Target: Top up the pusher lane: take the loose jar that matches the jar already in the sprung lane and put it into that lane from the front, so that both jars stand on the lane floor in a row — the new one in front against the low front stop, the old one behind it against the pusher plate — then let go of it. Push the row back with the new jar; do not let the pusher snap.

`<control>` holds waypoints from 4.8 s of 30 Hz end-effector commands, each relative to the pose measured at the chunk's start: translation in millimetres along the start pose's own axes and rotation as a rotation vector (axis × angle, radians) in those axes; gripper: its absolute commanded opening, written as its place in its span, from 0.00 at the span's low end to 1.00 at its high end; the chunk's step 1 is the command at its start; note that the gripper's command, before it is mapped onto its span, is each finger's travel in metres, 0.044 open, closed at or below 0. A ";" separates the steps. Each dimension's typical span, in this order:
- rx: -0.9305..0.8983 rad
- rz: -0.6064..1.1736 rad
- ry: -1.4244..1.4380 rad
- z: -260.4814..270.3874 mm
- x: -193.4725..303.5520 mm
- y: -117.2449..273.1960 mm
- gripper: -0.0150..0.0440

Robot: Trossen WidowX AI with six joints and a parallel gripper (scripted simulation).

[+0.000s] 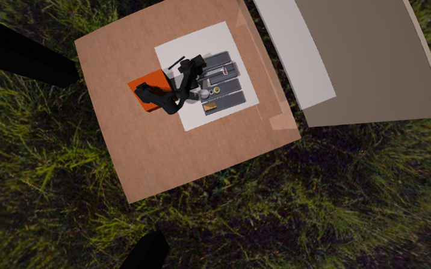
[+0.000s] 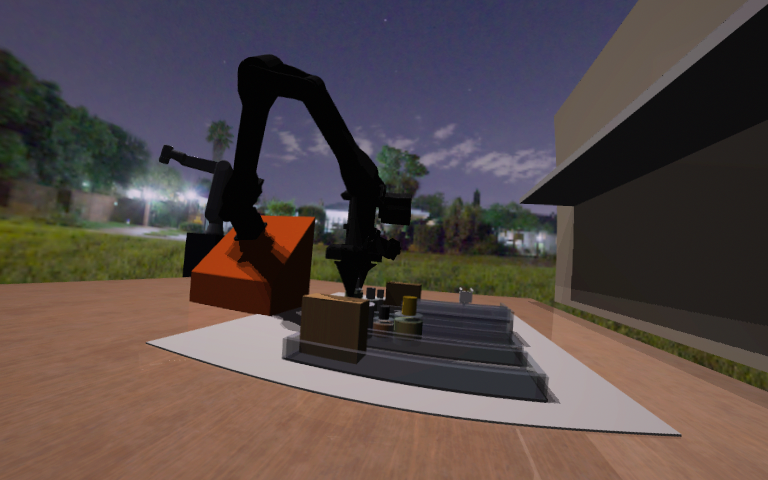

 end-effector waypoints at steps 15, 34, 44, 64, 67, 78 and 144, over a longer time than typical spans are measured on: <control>0.002 -0.020 -0.015 -3.1 -15.1 2.3 0.25; 0.002 -0.020 -0.016 -4.6 -22.9 3.1 0.25; 0.002 -0.021 -0.016 -5.4 -27.0 4.1 0.25; 0.002 -0.021 -0.016 -7.0 -34.8 6.6 0.25; 0.002 -0.021 -0.016 -7.2 -35.9 7.0 0.25; 0.002 -0.021 -0.016 -8.1 -39.9 8.7 0.25; 0.002 -0.021 -0.017 -8.8 -42.8 5.7 0.25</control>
Point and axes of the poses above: the point midway between the two fingers, 35 mm back from their tips, its own y axis back along the fingers, its own z axis across the jaws, x = y × z, the point moved 5 cm from there along y, back along the fingers, and after that the axes turned 6 degrees about y, right-handed, at the moved point
